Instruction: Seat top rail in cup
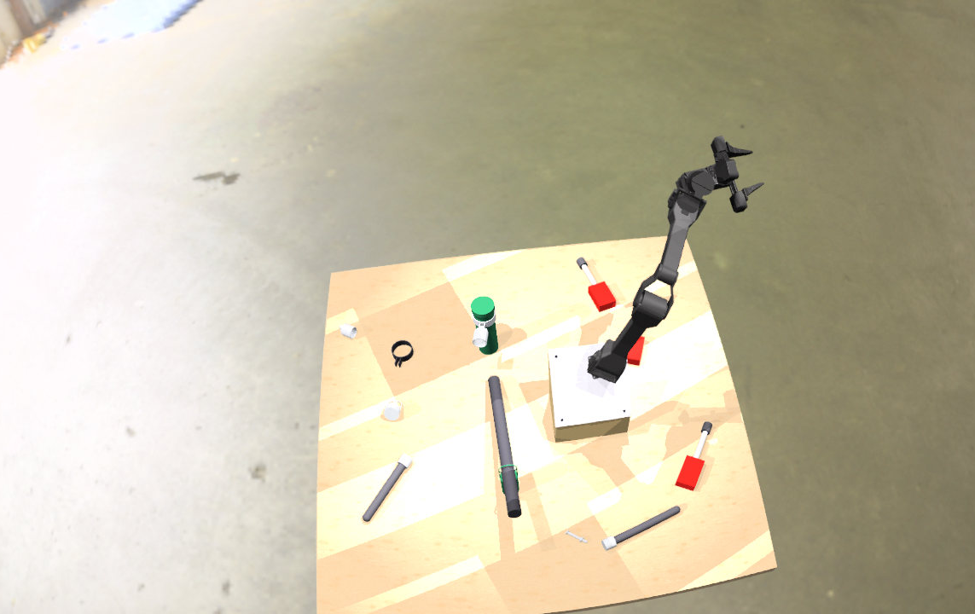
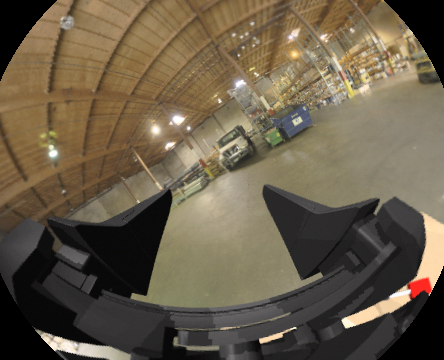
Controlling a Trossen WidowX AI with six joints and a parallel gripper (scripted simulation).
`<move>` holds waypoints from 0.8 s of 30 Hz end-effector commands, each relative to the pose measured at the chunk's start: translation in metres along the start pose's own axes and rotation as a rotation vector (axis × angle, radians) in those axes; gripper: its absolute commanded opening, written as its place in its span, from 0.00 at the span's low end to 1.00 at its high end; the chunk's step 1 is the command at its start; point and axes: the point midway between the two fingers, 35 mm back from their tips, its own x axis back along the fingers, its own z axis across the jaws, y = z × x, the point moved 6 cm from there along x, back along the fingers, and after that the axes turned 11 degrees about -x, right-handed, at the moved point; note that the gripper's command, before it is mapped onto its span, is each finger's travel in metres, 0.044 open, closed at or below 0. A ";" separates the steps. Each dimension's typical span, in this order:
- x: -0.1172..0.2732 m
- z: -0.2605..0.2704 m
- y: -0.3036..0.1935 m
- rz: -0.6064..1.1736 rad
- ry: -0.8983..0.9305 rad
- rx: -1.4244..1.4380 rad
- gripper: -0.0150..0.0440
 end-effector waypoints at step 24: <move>0.297 0.111 -0.068 0.350 1.119 0.336 1.00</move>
